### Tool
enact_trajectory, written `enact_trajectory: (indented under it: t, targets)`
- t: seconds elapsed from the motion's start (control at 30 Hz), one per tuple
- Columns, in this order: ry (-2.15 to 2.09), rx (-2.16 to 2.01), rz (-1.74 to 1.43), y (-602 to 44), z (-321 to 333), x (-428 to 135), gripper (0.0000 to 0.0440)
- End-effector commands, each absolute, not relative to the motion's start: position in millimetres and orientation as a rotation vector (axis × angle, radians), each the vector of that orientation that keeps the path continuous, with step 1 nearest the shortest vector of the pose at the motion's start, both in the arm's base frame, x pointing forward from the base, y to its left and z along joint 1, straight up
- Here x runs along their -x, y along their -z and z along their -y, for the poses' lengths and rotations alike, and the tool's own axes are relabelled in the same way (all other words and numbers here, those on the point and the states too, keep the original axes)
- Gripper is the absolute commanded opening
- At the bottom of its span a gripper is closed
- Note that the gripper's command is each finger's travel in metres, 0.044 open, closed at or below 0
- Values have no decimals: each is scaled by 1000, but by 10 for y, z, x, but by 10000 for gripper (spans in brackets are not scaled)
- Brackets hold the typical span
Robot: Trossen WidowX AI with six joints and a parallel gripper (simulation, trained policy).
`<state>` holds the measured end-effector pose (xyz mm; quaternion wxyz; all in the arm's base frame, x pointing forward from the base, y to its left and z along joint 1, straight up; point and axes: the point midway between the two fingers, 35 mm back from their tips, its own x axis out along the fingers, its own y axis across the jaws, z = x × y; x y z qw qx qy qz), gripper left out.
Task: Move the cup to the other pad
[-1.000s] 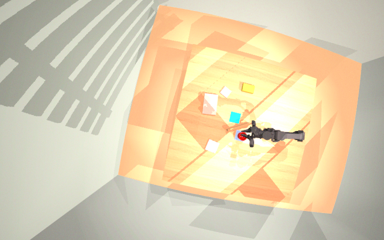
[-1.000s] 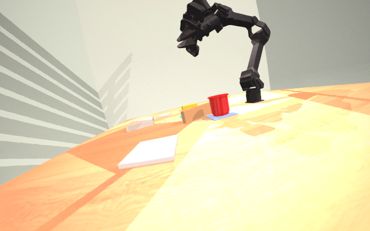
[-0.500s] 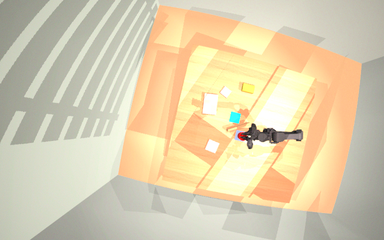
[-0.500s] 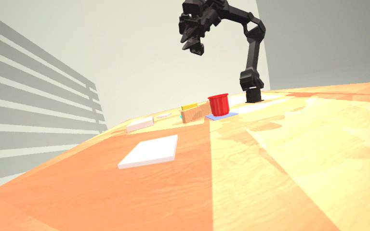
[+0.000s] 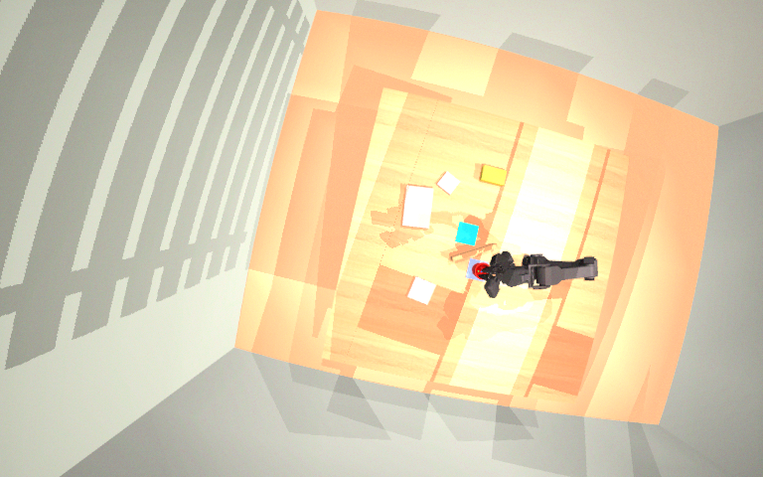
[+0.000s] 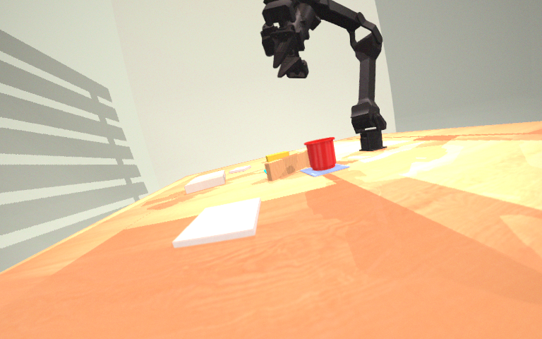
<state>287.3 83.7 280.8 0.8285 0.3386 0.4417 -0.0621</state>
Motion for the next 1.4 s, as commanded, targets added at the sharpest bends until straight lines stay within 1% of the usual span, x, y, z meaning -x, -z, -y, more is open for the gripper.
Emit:
enact_trajectory:
  t: [0.0, 0.37, 0.73, 1.37]
  targets:
    - [163, -738, -985, -2780, -866, -2845, 119]
    - [292, -747, -1128, -2600, -873, -2747, 118]
    - [423, -713, -1262, -2363, -813, -2638, 132]
    - [632, -663, -1423, -2022, -691, -2463, 142]
